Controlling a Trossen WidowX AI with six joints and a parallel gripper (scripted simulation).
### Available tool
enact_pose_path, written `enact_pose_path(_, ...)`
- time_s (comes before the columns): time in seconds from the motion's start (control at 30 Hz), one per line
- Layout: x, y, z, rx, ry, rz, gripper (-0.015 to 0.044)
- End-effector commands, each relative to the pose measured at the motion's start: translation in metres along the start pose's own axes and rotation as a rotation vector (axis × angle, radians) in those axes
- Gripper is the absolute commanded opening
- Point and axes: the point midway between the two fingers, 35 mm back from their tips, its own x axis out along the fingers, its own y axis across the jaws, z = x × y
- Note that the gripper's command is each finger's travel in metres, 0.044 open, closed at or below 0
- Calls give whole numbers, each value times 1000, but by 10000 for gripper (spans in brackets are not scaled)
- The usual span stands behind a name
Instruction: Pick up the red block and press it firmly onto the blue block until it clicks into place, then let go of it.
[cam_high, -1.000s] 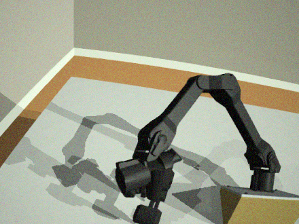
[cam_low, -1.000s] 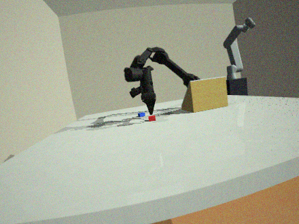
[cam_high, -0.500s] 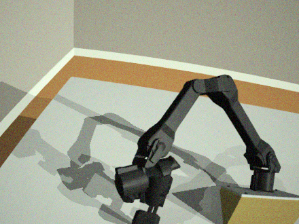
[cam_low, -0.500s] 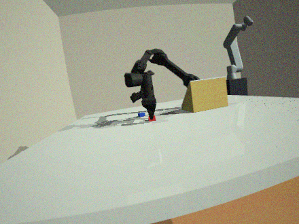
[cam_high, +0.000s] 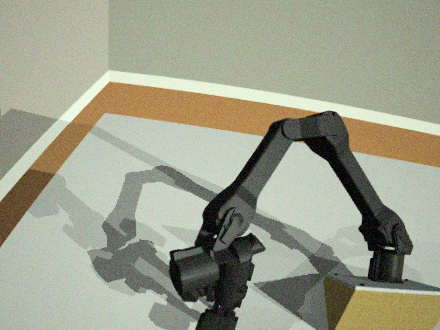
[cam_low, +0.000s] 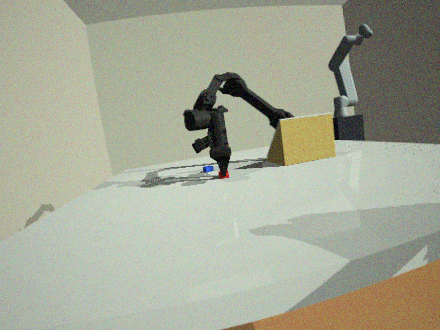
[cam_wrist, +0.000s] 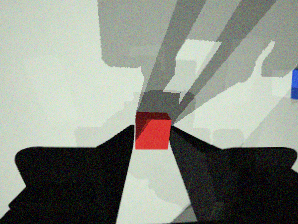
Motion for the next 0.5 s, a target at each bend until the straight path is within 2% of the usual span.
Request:
enact_pose_path(0.0,1,0,0,-3,-2,-2,131)
enact_pose_path(0.17,1,0,0,-3,-2,-2,98)
enact_pose_path(0.3,-6,1,1,-3,-2,-1,0)
enact_pose_path(0.47,-28,2,5,-4,-2,2,0)
